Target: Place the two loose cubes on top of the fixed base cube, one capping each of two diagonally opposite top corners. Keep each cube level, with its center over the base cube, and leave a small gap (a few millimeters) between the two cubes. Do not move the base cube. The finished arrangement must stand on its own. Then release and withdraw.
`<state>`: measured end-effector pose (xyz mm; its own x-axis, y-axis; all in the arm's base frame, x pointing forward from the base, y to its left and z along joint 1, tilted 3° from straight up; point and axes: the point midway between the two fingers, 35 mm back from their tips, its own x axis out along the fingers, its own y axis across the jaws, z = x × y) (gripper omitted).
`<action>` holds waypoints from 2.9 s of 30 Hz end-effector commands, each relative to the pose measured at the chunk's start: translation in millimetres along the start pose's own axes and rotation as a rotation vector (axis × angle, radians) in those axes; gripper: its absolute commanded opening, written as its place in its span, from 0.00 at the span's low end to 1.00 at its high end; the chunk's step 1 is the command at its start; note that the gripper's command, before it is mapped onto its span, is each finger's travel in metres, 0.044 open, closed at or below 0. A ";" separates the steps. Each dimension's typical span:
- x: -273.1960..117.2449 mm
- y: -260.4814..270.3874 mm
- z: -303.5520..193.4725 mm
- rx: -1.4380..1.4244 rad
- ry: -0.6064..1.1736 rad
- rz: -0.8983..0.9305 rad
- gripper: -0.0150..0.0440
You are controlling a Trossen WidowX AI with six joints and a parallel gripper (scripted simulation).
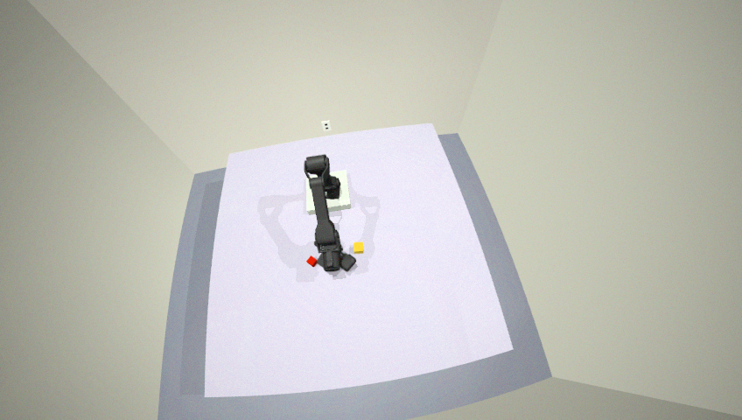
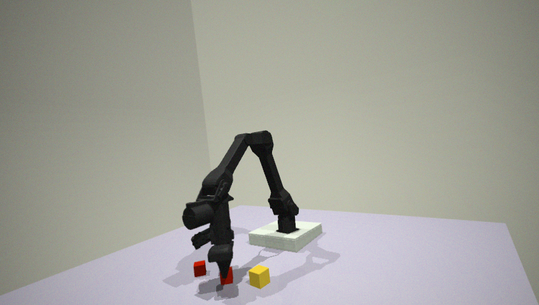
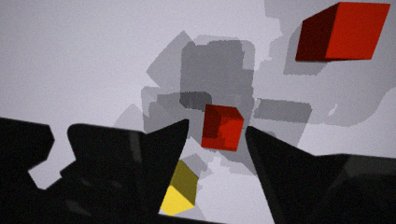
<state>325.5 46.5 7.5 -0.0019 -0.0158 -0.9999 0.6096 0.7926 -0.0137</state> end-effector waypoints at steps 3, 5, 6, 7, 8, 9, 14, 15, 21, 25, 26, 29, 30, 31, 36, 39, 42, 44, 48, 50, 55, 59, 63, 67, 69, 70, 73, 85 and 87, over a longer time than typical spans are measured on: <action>8.9 -3.2 -2.4 0.002 0.008 -0.013 0.66; 8.9 -3.2 -2.4 0.002 0.008 -0.013 0.57; 8.9 -3.2 -2.4 0.002 0.008 -0.013 0.53; 8.9 -3.2 -2.4 0.002 0.008 -0.013 0.48; 8.9 -3.2 -2.4 0.002 0.008 -0.013 0.44; 8.9 -3.2 -2.4 0.002 0.008 -0.013 0.43; 4.5 -2.4 -1.8 0.002 0.007 -0.012 0.43; 1.5 -1.9 -1.4 0.002 0.007 -0.012 0.43; -16.8 0.5 0.6 0.002 0.007 -0.012 0.43; -29.2 1.7 1.4 0.002 0.007 -0.012 0.43; -32.3 1.9 1.6 0.002 0.007 -0.012 0.43; -41.7 2.4 1.9 0.002 0.007 -0.012 0.43; -44.9 2.5 1.9 0.002 0.007 -0.012 0.43; -48.1 2.6 1.9 0.002 0.007 -0.012 0.43; -64.0 2.7 1.7 0.002 0.007 -0.012 0.43; -73.7 2.4 1.2 0.002 0.007 -0.012 0.43; -83.3 1.9 0.5 0.002 0.007 -0.012 0.43; -89.8 1.4 -0.1 0.002 0.007 -0.012 0.43; -100.5 0.3 -1.3 0.002 0.007 -0.012 0.43; -101.1 0.3 -1.4 0.002 0.007 -0.012 0.43; -98.7 4.5 -7.9 0.005 0.008 -0.011 0.43; -94.8 11.0 -18.7 0.010 0.009 -0.011 0.43; -91.0 16.9 -29.7 0.016 0.010 -0.010 0.43; -87.1 22.3 -40.9 0.021 0.011 -0.009 0.43; -85.2 24.8 -46.6 0.024 0.011 -0.009 0.43; -84.2 26.0 -49.5 0.025 0.011 -0.009 0.43; -81.3 29.4 -58.0 0.029 0.012 -0.009 0.43; -69.8 39.8 -93.0 0.045 0.015 -0.008 0.43; -67.9 41.0 -98.9 0.047 0.016 -0.008 0.43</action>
<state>281.1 133.1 78.5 -0.0142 -0.0146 -0.9998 0.6390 0.7690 -0.0203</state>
